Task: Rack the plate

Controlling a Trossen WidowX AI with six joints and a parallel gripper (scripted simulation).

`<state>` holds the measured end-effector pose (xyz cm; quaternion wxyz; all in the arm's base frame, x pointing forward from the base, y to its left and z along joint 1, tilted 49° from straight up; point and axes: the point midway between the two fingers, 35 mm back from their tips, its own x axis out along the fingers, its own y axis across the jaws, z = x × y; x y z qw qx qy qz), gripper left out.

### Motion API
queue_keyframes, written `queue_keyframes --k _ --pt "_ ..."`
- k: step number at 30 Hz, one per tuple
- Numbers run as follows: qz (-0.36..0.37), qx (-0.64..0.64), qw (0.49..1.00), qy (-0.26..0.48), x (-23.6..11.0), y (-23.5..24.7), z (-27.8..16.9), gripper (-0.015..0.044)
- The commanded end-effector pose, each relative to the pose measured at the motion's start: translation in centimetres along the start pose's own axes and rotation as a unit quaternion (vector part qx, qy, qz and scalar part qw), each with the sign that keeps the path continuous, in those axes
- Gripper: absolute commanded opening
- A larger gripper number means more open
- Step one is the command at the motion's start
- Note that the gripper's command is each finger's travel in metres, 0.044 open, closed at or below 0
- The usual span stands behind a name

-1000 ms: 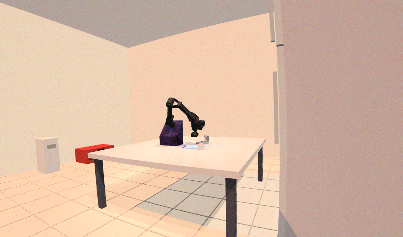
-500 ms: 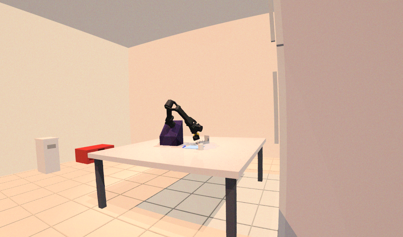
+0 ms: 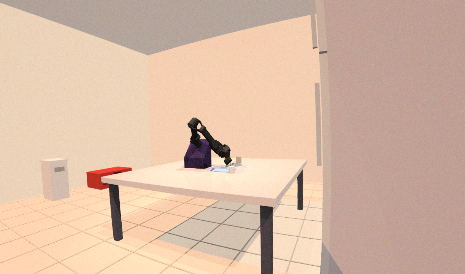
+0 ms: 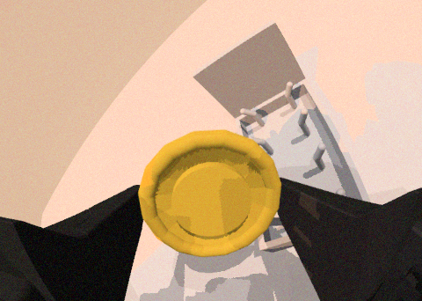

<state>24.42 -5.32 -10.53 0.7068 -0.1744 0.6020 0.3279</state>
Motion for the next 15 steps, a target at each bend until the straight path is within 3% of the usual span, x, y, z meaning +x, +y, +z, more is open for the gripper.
queue_keyframes --k 1,15 --pt "-0.003 -0.042 0.999 -0.033 0.0 -0.2 -0.3 0.0" --pt "-0.058 -0.191 0.971 -0.131 -0.9 -1.5 -1.0 0.0"
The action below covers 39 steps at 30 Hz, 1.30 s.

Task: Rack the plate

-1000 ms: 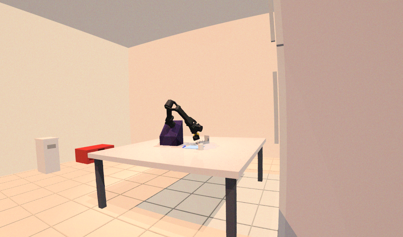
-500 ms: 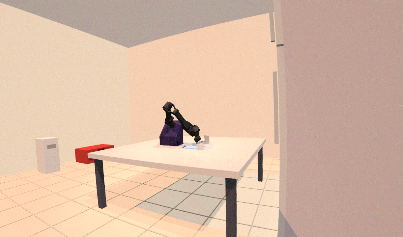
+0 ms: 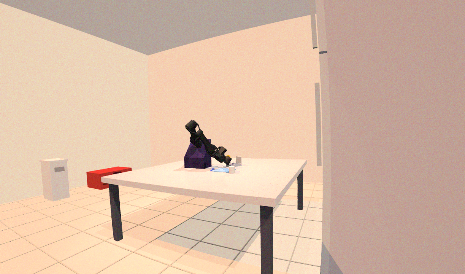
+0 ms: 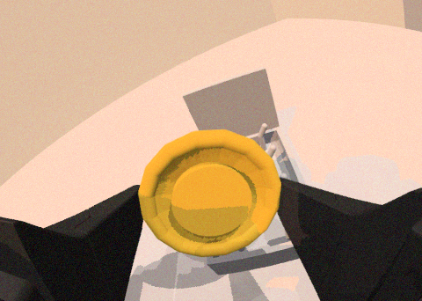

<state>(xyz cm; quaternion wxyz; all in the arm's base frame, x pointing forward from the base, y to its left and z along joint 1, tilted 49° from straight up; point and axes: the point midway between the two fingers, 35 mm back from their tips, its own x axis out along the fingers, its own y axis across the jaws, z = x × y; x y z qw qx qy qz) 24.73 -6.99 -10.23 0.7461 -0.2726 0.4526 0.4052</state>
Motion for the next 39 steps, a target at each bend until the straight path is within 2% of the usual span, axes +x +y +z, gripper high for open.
queue_keyframes --k 1,12,23,39 --pt "-0.02 -0.046 0.998 -0.026 -0.3 -0.1 -0.3 0.0" --pt "-0.09 -0.165 0.979 -0.072 -1.6 -0.9 -1.0 0.0" --pt "-0.092 -0.167 0.979 -0.072 -1.5 -0.9 -1.0 0.0" --pt "-0.09 -0.166 0.979 -0.072 1.0 -1.2 0.1 0.0"
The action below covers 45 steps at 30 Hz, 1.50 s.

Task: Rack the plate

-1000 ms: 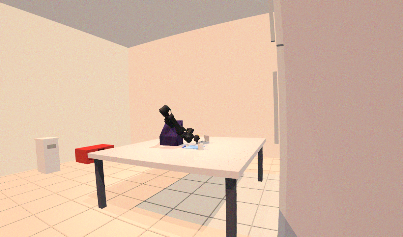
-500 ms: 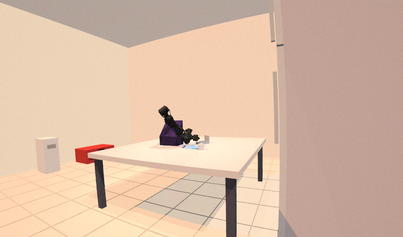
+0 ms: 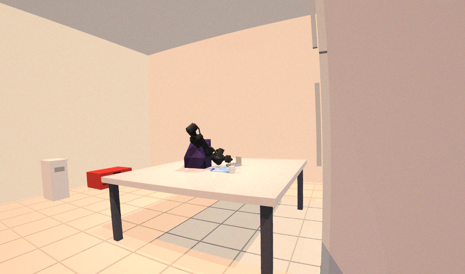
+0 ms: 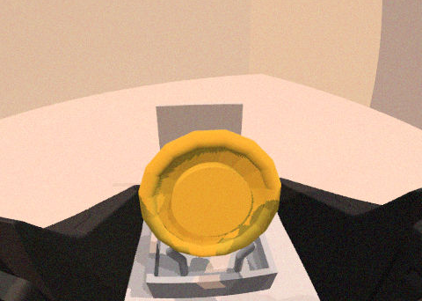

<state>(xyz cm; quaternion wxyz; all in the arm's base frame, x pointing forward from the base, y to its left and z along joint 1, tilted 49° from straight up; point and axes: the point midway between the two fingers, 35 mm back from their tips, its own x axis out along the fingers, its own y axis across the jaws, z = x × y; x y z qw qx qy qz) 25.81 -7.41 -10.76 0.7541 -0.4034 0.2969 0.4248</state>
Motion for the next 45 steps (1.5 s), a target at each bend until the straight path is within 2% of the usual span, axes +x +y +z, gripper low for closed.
queue_keyframes --k 1,11,15,30,45 --pt "0.0 0.001 1.0 0.001 0.4 0.0 0.1 0.0" --pt "0.001 0.0 1.0 -0.001 1.7 -0.1 0.3 0.0" --pt "0.002 -0.002 1.0 -0.002 2.2 0.0 -1.6 0.0" --pt "0.003 0.001 1.0 0.001 2.1 0.0 -1.3 0.0" --pt "0.003 -0.001 1.0 0.001 2.1 0.0 -1.3 0.0394"
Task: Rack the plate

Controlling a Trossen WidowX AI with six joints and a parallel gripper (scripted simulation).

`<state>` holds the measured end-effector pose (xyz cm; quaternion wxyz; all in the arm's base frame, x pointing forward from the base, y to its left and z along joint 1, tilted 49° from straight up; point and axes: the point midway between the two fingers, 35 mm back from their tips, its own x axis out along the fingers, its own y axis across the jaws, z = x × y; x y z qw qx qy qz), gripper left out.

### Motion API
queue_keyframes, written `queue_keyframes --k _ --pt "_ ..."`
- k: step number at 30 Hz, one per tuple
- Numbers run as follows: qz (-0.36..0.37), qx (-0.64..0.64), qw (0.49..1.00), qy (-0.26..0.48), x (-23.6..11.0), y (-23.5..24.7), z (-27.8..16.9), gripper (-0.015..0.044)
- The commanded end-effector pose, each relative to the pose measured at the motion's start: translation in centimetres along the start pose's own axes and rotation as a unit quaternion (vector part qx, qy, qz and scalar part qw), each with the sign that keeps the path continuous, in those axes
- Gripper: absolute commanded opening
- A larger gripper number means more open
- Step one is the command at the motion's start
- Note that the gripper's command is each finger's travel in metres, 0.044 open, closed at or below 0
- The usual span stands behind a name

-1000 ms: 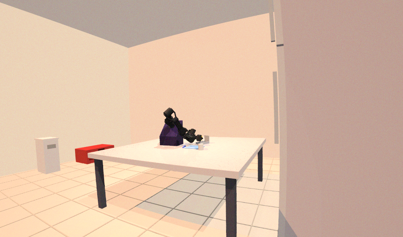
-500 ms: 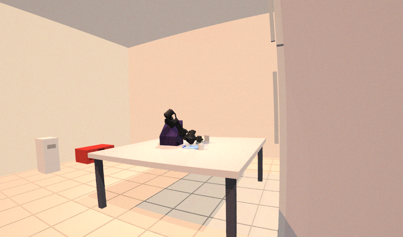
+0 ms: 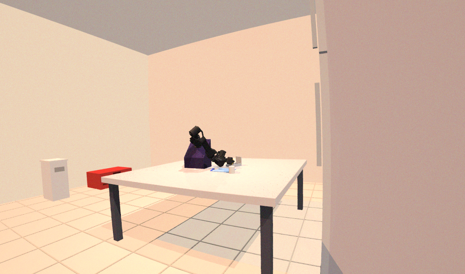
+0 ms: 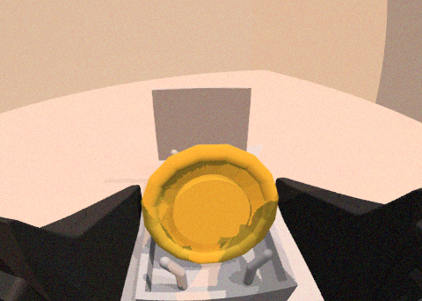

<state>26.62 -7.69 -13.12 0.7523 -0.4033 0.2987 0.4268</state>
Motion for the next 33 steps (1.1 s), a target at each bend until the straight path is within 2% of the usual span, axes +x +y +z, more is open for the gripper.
queue_keyframes --k 1,9,19,24,33 --pt "0.0 0.0 1.0 0.0 0.0 0.0 0.0 0.04" --pt "0.001 0.0 1.0 0.001 -0.2 -0.2 0.7 0.04" --pt "-0.006 0.0 1.0 -0.002 -2.4 -1.2 11.3 0.04" --pt "-0.002 0.01 1.0 0.002 -2.4 -1.2 11.5 0.04" --pt "0.047 0.13 0.987 0.076 -1.9 -0.1 11.4 0.04"
